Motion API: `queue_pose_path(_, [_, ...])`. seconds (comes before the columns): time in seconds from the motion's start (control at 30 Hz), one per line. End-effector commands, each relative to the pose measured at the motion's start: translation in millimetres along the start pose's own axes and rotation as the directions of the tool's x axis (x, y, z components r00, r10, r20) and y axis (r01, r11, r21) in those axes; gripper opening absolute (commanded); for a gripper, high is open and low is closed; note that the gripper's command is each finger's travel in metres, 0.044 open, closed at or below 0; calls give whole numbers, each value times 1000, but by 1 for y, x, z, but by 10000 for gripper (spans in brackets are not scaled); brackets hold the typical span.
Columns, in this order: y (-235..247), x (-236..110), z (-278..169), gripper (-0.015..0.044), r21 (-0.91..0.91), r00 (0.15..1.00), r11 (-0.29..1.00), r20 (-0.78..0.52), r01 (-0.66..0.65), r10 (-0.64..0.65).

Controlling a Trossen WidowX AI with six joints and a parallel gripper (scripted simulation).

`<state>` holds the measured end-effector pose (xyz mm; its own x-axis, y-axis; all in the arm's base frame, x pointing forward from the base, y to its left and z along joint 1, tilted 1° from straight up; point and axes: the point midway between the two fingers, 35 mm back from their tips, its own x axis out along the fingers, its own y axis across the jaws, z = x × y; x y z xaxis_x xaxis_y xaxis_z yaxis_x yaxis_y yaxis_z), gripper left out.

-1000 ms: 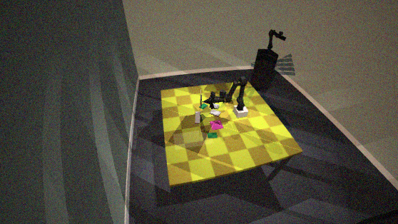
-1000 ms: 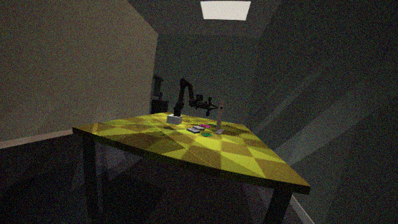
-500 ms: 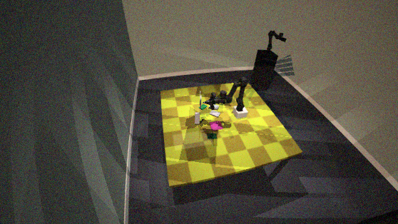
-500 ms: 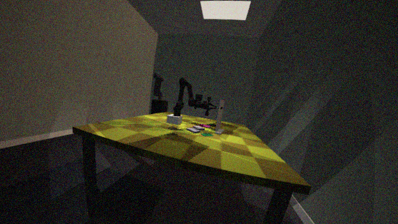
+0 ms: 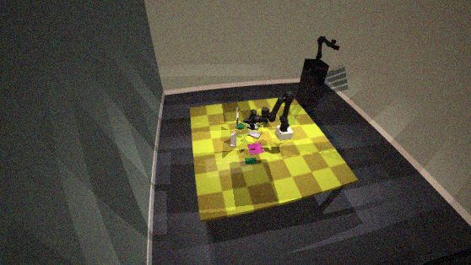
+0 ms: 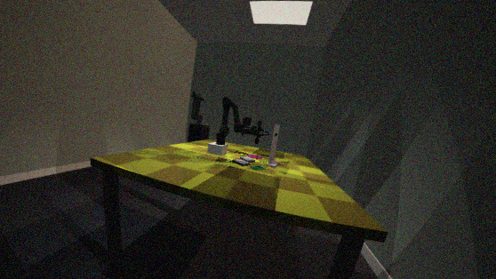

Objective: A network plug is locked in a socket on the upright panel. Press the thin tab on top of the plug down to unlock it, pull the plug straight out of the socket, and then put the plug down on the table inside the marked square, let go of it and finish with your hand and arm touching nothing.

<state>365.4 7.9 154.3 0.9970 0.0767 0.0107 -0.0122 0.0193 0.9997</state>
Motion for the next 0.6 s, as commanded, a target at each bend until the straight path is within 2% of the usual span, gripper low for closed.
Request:
queue_pose_path(0.0, [-1, -5, -1, 0, 6, 1000, 1000, 4, 2, -2])
queue_pose_path(0.57, [-1, -14, -5, 0, 7, 1000, 1000, 4, 3, -3])
